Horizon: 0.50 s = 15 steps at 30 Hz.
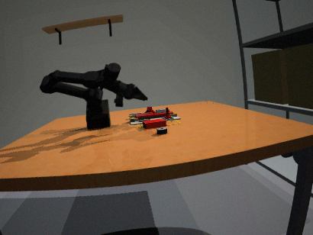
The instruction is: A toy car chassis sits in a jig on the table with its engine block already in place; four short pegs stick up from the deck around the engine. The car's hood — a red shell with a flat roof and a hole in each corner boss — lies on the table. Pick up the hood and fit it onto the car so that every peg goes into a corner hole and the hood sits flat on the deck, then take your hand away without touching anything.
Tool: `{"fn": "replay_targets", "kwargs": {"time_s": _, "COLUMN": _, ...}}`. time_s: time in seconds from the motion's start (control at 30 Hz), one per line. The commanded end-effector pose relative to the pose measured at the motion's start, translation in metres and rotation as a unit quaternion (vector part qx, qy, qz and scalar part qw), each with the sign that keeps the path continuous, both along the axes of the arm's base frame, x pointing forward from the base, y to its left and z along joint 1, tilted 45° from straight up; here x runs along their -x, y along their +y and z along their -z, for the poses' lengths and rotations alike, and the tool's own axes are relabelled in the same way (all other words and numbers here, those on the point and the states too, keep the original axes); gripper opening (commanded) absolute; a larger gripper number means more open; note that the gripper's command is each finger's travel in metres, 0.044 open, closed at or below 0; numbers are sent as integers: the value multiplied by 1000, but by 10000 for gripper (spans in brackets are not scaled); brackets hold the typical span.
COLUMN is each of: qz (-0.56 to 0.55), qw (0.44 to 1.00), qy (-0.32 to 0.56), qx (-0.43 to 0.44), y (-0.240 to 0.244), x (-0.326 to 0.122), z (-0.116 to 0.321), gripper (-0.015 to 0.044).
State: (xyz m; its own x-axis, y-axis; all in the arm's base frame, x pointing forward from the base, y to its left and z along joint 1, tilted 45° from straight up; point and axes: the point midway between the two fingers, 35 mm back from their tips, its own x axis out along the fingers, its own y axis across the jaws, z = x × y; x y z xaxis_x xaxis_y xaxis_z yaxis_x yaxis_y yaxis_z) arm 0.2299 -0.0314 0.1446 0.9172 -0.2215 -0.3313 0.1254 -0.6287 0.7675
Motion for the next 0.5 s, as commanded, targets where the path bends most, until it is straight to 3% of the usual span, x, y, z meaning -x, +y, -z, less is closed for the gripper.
{"fn": "replay_targets", "kwargs": {"time_s": 0.0, "qz": 10, "qw": 1000, "qy": -6, "qx": -22, "y": 3, "x": 19, "z": -6, "gripper": 440}}
{"fn": "replay_targets", "kwargs": {"time_s": 0.43, "qz": 3, "qw": 1000, "qy": -2, "qx": -9, "y": 2, "x": 8, "z": -2, "gripper": 440}}
{"fn": "replay_targets", "kwargs": {"time_s": 0.47, "qz": 3, "qw": 1000, "qy": -2, "qx": -9, "y": 2, "x": 8, "z": -2, "gripper": 414}}
